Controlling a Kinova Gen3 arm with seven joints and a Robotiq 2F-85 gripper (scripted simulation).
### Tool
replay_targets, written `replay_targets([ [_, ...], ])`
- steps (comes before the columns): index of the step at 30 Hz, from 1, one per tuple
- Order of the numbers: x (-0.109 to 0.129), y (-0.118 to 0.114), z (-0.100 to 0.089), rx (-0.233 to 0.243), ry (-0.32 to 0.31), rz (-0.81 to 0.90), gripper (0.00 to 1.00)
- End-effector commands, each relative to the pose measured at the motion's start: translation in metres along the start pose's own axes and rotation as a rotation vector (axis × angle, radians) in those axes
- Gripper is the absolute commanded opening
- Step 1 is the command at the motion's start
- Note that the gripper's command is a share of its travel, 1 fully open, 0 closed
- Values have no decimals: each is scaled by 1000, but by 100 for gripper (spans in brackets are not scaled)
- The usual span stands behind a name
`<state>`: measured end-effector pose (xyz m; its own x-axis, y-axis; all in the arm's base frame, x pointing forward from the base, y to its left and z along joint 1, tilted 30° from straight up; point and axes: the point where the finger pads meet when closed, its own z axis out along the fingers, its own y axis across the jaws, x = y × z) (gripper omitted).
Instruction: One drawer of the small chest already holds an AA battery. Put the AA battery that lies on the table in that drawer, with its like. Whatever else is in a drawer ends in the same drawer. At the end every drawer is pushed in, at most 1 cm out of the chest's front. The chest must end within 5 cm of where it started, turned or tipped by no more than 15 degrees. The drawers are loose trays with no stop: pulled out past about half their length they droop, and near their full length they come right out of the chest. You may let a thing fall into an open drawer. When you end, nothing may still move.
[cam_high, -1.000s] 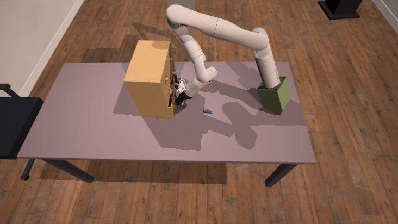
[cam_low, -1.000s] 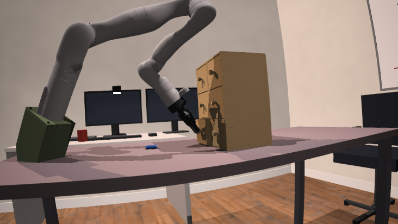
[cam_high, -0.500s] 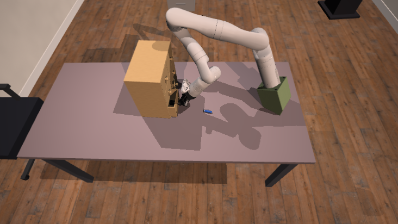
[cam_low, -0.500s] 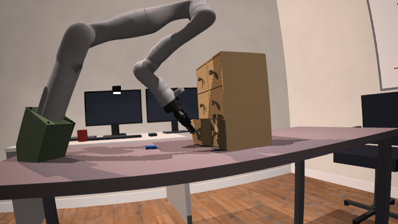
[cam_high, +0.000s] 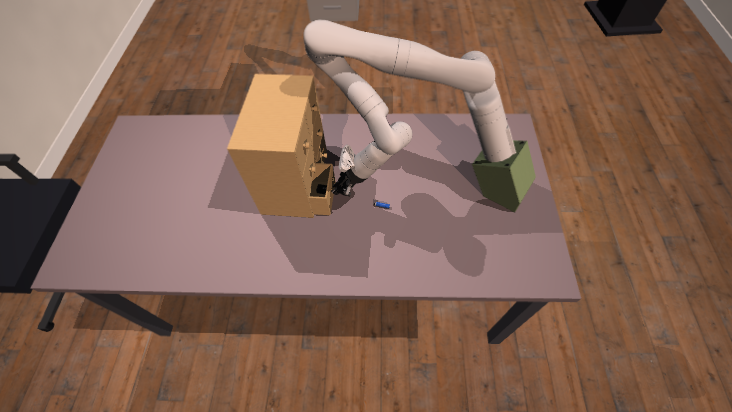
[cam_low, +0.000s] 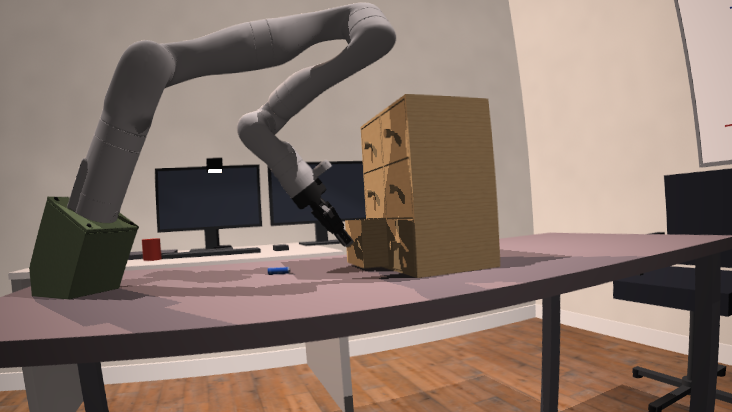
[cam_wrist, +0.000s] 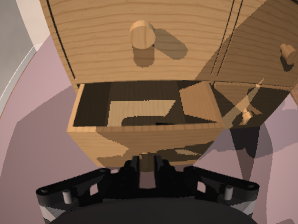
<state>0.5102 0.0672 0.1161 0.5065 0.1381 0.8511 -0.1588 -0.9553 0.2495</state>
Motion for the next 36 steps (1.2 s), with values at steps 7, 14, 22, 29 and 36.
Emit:
replay_targets([
  [7, -7, -2, -4, 5, -5, -6, 13],
  [14, -10, -2, -6, 5, -5, -5, 13],
  [22, -11, -2, -7, 5, -5, -6, 13],
  [29, -12, -2, -7, 5, -5, -6, 13],
  [36, -12, -2, -7, 5, -5, -6, 13],
])
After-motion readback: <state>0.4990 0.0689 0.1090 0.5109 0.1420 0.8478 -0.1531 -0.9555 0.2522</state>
